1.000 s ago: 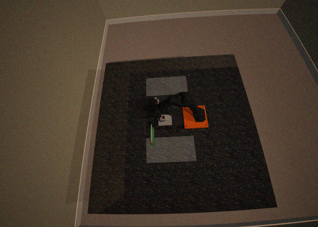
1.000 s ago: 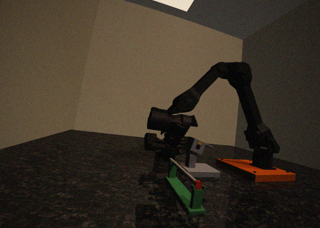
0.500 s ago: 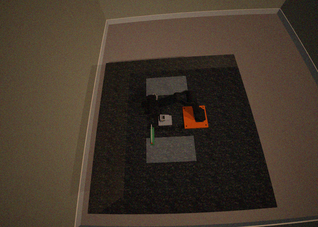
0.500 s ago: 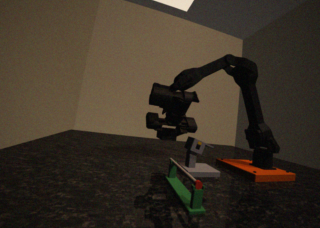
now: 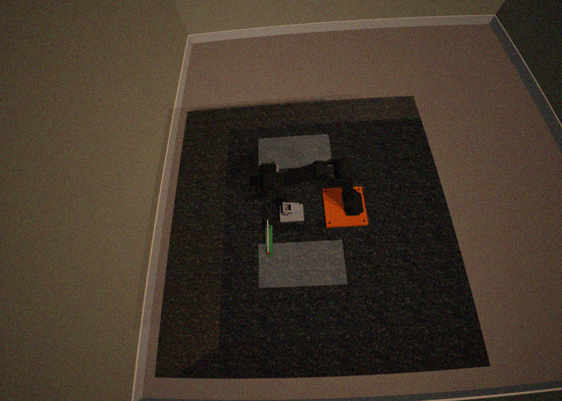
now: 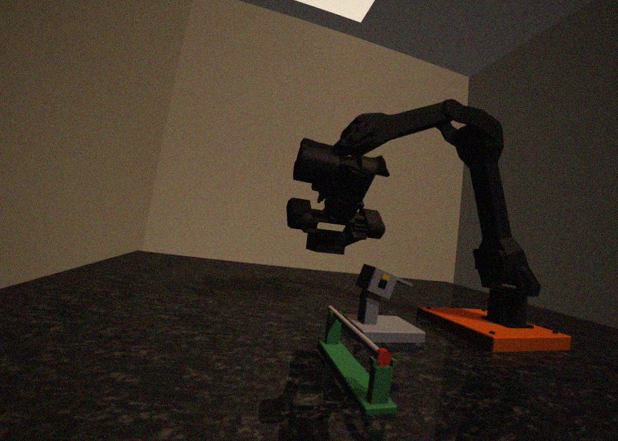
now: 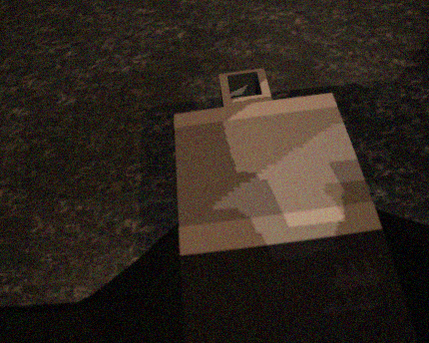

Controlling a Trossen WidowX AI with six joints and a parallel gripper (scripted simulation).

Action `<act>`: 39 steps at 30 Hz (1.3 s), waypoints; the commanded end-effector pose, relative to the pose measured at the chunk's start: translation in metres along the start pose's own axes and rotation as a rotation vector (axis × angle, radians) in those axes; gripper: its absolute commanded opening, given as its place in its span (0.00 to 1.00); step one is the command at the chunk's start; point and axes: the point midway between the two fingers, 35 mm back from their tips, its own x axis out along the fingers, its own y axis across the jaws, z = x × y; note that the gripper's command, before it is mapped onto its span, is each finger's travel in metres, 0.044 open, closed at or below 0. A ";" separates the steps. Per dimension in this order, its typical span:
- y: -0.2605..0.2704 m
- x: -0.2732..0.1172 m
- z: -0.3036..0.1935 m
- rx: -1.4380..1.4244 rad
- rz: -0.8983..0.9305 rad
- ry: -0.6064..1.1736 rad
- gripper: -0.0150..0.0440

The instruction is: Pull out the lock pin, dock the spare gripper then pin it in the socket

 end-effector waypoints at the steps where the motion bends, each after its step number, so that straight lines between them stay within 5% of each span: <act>1: 0.000 0.000 0.001 0.003 0.003 -0.005 0.25; 39: -0.025 -0.066 -0.025 -1.124 0.069 -0.047 0.25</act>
